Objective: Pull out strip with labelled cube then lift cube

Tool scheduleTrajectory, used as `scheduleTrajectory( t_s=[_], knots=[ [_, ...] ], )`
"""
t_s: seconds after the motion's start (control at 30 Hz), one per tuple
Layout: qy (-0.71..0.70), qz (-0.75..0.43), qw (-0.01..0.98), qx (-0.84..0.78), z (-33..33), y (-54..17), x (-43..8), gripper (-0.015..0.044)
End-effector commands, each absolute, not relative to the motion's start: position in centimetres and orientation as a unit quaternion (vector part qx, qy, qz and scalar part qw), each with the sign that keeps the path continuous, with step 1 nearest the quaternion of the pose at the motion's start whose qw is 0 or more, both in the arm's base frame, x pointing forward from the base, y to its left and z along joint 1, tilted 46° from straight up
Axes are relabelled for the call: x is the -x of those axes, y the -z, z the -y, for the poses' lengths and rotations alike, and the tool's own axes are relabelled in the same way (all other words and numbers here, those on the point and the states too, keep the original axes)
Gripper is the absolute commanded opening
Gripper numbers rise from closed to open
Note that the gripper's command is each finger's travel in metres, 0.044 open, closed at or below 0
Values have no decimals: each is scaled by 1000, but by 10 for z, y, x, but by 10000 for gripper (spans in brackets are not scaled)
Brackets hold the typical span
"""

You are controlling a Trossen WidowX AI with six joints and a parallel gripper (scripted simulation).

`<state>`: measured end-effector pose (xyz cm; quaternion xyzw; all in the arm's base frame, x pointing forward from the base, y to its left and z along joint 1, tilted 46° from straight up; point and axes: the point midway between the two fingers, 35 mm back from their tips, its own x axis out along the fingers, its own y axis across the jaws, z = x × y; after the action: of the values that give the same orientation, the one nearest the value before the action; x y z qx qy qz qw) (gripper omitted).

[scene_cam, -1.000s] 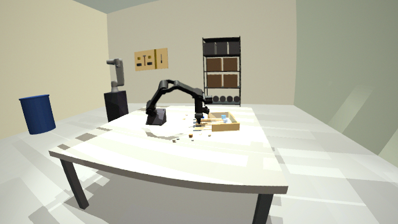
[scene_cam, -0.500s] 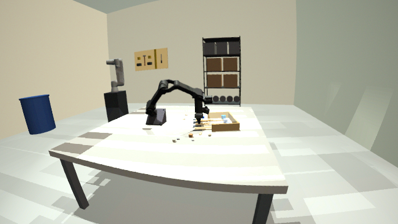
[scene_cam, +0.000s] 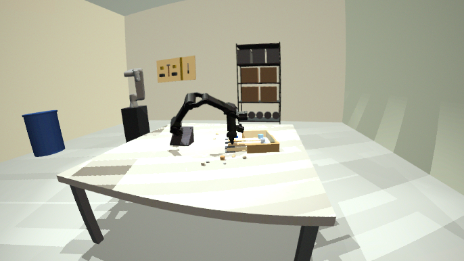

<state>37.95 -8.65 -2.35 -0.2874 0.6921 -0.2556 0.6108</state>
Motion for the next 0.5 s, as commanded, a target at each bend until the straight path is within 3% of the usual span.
scheduleTrajectory(
  t_s=[0.0, 0.47],
  knots=[
    [256, -696, 606, 288, 90, 25, -371, 0],
    [256, -697, 605, 288, 90, 23, -350, 0]
  ],
)
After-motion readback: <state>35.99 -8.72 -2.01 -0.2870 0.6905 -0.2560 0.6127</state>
